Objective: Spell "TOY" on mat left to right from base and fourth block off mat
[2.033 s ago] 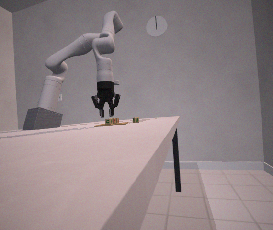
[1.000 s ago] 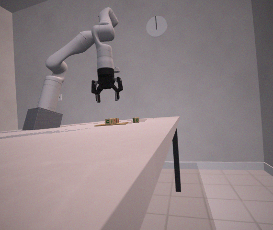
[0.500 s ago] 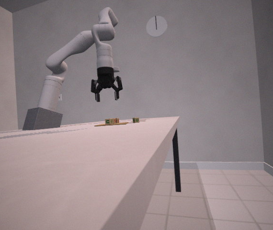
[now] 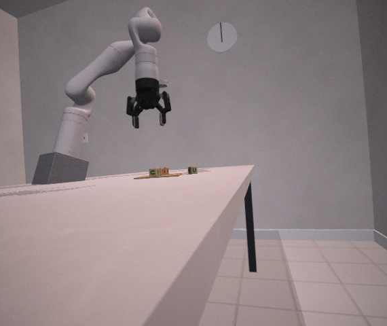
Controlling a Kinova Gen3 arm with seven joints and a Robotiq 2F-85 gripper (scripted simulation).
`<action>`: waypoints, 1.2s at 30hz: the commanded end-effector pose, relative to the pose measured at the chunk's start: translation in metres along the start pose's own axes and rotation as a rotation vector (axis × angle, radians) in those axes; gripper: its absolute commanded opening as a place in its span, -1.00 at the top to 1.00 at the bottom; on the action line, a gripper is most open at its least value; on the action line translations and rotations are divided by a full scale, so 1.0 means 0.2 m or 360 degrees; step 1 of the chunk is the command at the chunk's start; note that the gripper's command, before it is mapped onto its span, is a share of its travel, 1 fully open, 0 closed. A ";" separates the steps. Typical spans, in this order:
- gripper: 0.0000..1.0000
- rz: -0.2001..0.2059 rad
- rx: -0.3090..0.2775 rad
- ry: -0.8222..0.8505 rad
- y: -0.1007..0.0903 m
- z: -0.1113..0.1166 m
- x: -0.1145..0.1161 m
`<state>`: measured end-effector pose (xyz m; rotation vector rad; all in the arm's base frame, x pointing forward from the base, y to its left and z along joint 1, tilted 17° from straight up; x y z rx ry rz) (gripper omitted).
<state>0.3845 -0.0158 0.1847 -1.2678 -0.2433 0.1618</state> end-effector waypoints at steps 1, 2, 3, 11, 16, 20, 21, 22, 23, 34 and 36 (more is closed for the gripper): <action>-1.00 -0.0035 -0.0002 -0.0016 -0.08 0.01 0.02; -1.00 -0.0035 -0.0002 -0.0016 -0.10 0.01 0.02; -1.00 -0.0035 -0.0002 -0.0016 -0.12 0.01 0.02; -1.00 -0.0035 -0.0002 -0.0016 -0.15 0.01 0.02; -1.00 -0.0035 -0.0002 -0.0016 -0.15 0.01 0.02; -1.00 -0.0035 -0.0002 -0.0016 -0.15 0.01 0.02; -1.00 -0.0035 -0.0002 -0.0016 -0.15 0.01 0.02; -1.00 -0.0035 -0.0002 -0.0016 -0.15 0.01 0.02; -1.00 -0.0035 -0.0002 -0.0016 -0.15 0.01 0.02; -1.00 -0.0035 -0.0002 -0.0016 -0.15 0.01 0.02; -1.00 -0.0035 -0.0002 -0.0016 -0.15 0.01 0.02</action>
Point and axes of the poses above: the point where the finger pads meet when closed, its own y axis out along the fingers, its own x axis across the jaws, z = x × y, the point moved 9 cm from there along -y, back along the fingers, and after that the axes turned 4 degrees about -y, right-handed, at the moved point
